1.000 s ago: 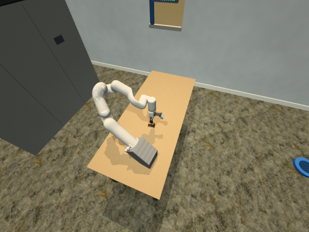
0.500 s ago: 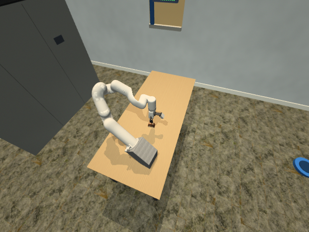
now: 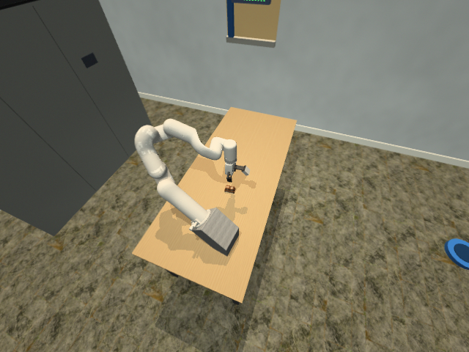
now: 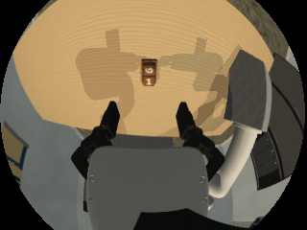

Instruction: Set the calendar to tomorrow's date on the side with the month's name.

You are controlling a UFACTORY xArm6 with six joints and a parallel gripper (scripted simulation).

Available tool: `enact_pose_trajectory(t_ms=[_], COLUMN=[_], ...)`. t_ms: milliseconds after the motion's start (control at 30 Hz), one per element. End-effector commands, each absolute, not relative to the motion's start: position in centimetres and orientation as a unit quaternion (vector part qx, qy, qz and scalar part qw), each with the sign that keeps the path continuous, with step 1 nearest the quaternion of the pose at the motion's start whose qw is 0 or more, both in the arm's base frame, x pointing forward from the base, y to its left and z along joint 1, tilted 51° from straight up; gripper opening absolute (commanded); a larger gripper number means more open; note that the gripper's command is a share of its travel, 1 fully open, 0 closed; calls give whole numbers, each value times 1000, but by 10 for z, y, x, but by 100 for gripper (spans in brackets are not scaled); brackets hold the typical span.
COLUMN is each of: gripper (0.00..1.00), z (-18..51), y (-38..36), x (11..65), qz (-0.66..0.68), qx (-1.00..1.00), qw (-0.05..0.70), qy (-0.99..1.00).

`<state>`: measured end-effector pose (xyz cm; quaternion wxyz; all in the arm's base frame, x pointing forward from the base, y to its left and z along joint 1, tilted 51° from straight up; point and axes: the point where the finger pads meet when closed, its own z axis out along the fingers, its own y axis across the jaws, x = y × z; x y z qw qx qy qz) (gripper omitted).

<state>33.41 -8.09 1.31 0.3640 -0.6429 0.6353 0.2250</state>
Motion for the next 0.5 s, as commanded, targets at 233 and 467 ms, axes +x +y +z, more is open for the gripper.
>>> enact_pose_trajectory(t_ms=[233, 467], gripper=[100, 100], z=[23, 23], y=[-93, -93], x=[332, 332], qz=[224, 224], qx=[-643, -643], qw=[364, 364], qy=[635, 635])
